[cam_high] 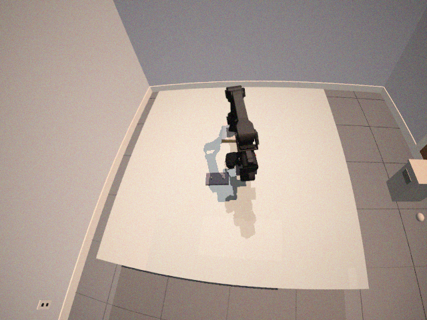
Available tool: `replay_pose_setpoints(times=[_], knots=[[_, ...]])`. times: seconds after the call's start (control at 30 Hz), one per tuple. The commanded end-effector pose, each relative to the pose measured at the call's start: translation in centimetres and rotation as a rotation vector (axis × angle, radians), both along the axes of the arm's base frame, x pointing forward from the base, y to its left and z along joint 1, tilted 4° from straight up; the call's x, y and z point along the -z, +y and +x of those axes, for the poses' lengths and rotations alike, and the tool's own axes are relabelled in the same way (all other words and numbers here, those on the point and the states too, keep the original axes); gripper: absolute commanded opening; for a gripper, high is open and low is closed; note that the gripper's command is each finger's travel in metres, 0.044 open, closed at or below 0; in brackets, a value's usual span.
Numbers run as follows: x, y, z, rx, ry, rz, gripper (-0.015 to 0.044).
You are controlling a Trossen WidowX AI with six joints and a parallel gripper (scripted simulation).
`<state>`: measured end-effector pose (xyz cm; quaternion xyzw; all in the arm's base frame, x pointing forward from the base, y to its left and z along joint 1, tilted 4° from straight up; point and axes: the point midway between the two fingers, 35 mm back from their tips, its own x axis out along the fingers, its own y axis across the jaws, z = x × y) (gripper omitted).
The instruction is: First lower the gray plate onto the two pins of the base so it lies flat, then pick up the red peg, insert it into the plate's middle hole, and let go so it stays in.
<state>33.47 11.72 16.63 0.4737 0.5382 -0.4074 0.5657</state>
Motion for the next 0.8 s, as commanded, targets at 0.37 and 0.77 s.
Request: replay_pose_setpoints(times=[0.37,0.77], knots=[[0.0,-2.2,0.3,-0.001,-0.003,-0.006,0.0000],[1.9,-5.6,1.1,0.006,-0.002,-0.009,0.0000]])
